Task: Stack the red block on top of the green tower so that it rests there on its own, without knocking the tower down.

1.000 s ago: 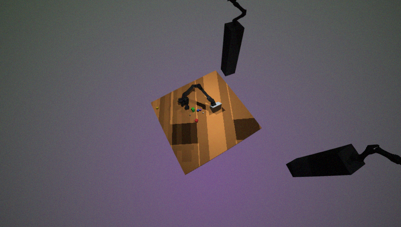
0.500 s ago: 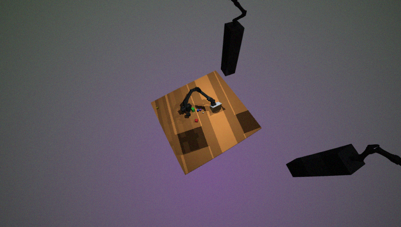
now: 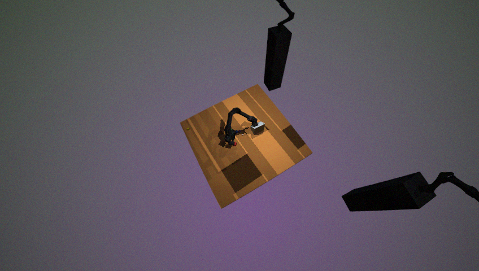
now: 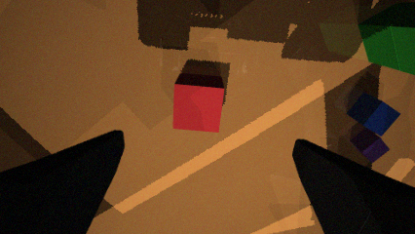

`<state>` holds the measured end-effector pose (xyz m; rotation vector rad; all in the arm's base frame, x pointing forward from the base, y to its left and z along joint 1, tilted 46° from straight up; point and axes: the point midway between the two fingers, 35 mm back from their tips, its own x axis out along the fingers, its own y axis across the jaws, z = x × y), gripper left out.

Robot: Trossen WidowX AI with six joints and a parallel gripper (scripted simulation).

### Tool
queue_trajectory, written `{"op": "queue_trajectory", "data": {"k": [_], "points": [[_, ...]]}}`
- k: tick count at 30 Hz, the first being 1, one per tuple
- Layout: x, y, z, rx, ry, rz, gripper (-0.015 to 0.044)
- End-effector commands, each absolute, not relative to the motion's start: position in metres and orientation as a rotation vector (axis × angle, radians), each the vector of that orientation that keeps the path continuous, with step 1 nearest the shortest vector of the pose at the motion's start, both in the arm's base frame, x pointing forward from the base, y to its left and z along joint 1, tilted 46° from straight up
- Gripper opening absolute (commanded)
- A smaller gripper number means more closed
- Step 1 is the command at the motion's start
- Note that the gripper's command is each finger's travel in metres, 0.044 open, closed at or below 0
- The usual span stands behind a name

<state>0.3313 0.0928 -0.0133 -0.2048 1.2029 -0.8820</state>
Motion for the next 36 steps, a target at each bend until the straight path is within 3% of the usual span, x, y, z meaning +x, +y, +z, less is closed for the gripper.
{"op": "queue_trajectory", "data": {"k": [1, 36], "points": [[0.326, 0.103, -0.020, -0.200, 1.165, -0.908, 0.0440], [0.335, 0.047, -0.078, -0.202, 1.163, -0.910, 0.0440]]}}
